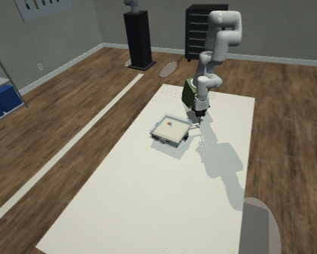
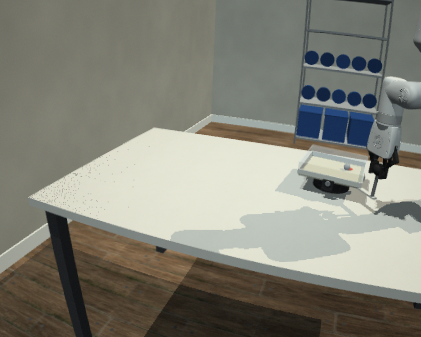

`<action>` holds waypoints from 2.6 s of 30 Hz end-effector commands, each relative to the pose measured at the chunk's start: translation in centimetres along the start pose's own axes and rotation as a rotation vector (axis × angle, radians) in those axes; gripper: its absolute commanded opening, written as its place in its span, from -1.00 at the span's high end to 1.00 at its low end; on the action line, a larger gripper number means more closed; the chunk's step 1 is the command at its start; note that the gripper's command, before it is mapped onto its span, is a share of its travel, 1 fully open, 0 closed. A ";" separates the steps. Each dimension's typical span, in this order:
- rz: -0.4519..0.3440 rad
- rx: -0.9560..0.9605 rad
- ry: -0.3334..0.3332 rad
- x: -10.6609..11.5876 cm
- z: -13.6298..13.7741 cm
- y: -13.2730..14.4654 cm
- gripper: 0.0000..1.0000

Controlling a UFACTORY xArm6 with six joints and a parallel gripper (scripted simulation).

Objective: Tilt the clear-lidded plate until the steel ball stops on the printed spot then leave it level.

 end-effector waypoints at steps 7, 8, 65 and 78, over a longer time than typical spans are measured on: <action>0.003 0.000 -0.001 0.0 0.0 0.3 1.00; 0.003 0.000 -0.001 0.0 0.0 0.5 1.00; 0.003 0.000 -0.001 0.1 -0.1 0.0 1.00; 0.003 0.000 -0.001 0.0 0.0 0.3 1.00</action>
Point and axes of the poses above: the point where the finger pads meet when closed, its own x axis back along the fingers, its own z axis across the jaws, y = z × x, the point moved 9 cm from there along x, back along the fingers
